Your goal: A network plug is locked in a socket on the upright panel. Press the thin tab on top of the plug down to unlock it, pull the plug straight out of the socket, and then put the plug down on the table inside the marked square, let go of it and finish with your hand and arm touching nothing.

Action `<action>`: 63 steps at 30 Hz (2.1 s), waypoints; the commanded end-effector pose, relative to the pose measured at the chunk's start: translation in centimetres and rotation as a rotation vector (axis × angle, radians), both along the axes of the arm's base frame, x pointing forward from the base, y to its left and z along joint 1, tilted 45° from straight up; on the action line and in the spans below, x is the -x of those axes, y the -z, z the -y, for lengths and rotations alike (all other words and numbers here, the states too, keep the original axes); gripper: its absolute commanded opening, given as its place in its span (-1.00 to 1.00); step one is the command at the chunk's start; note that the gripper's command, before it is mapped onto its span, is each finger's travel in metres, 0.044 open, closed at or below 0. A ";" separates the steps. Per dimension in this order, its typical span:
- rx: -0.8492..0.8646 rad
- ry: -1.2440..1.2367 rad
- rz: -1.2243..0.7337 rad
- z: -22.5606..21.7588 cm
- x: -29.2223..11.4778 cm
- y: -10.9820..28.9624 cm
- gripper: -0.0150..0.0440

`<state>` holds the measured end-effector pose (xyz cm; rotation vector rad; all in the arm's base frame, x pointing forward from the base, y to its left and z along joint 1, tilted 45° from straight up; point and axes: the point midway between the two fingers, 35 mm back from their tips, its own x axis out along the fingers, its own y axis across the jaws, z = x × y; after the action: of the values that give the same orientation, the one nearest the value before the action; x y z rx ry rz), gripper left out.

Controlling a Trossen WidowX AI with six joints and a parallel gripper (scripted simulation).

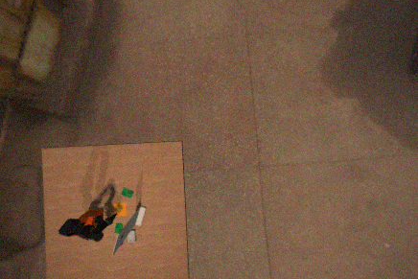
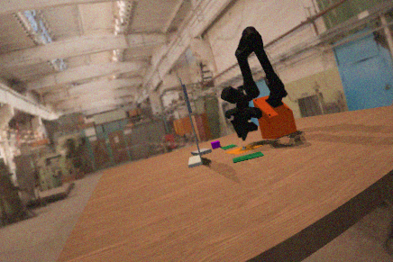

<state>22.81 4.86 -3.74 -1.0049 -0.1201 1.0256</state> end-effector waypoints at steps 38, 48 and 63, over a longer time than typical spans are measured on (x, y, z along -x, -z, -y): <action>0.027 -0.003 0.010 2.1 -0.5 -0.4 0.04; 0.029 -0.004 0.009 2.5 -0.5 -0.6 0.04; 0.029 -0.005 0.008 3.1 -0.4 -1.1 0.04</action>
<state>22.73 2.21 -2.99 -1.0142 -0.1017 1.0420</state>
